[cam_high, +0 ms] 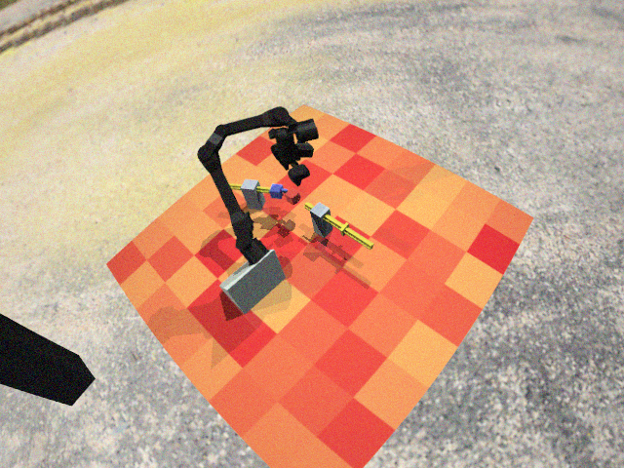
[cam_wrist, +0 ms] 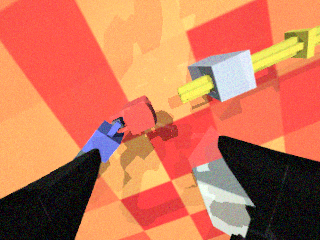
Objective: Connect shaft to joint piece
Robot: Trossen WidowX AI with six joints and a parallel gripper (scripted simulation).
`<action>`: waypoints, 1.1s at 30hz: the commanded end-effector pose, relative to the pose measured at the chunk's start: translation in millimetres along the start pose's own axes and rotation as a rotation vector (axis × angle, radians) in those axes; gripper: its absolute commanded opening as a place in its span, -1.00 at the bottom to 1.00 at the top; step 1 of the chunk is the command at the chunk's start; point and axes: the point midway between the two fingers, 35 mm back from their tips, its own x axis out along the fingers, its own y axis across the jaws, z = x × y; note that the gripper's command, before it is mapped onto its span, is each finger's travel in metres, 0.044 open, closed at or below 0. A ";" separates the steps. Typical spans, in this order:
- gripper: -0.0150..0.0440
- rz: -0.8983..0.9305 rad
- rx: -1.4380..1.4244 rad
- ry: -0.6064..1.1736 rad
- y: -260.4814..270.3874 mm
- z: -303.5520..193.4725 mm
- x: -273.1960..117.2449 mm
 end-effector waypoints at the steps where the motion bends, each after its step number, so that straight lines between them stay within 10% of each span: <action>1: 1.00 0.027 0.118 0.020 -8.1 3.8 5.8; 33: 1.00 0.201 1.162 0.245 -69.1 24.9 47.6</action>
